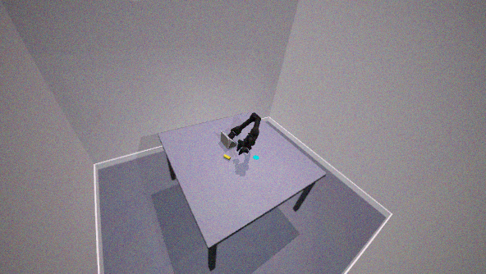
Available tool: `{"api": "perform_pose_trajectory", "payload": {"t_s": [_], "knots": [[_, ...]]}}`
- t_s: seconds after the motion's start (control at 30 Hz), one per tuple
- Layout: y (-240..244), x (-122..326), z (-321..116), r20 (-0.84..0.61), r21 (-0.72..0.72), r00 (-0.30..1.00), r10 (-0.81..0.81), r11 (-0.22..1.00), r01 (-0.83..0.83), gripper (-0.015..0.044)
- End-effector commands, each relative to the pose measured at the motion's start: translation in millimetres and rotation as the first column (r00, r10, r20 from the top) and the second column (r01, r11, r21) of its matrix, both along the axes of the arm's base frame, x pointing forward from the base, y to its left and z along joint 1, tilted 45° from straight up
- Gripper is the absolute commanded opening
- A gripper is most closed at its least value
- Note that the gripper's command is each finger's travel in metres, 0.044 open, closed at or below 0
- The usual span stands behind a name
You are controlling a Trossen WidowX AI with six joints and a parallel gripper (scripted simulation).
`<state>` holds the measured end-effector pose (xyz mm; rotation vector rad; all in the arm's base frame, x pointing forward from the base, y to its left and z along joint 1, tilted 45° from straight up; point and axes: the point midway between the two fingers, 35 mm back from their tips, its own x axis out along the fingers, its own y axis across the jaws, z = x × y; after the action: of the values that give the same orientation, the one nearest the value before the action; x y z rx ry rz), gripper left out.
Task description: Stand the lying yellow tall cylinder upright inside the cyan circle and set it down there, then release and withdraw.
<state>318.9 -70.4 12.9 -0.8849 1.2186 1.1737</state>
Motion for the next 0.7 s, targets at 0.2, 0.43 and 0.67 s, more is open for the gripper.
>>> {"api": "perform_pose_trajectory", "payload": {"t_s": [0.2, 0.43, 0.67], "knots": [[-45, -44, -34, -0.344, 0.245, 0.863, -0.371, 0.851, 0.464, 0.0309], [-63, -62, -43, -0.5, 0.302, 0.723, -0.476, 0.687, 0.661, 0.0309], [-58, -62, -49, -0.5, 0.302, 0.723, -0.477, 0.687, 0.661, 0.0309]]}}
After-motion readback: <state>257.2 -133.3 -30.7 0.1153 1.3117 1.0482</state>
